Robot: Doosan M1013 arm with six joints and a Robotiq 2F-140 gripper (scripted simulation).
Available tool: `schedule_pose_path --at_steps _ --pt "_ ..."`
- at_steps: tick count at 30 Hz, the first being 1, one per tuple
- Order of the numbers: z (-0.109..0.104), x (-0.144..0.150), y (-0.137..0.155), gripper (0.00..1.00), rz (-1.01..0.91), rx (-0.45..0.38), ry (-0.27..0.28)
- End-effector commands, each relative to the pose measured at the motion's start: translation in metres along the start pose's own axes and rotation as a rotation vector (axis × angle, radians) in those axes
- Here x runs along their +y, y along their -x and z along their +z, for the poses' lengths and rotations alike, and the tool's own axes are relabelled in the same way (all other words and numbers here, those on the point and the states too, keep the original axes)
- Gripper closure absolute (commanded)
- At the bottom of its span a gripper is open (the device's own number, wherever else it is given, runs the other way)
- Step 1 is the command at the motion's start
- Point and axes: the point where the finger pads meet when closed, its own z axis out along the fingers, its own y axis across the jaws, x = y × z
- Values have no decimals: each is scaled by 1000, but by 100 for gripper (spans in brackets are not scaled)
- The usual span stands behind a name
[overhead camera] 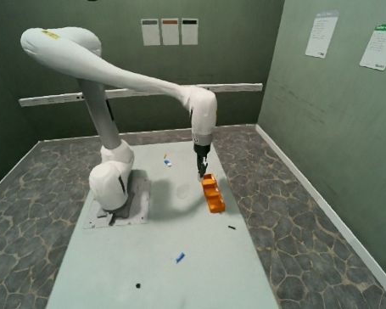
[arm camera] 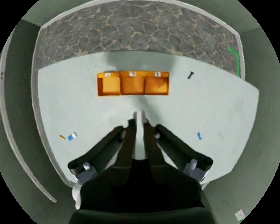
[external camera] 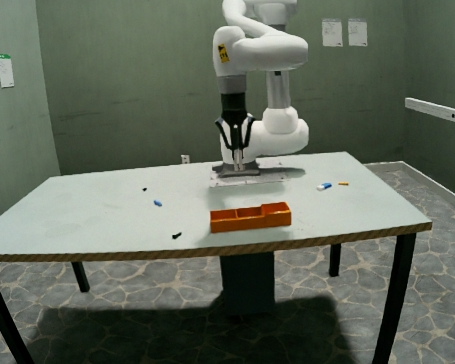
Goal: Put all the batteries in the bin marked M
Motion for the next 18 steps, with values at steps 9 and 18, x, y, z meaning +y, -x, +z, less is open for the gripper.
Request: schedule_pose_path --at_steps 9,18 --pt "52 43 -49 85 -2 2 -2" --pt "84 68 -77 85 -2 2 -2"
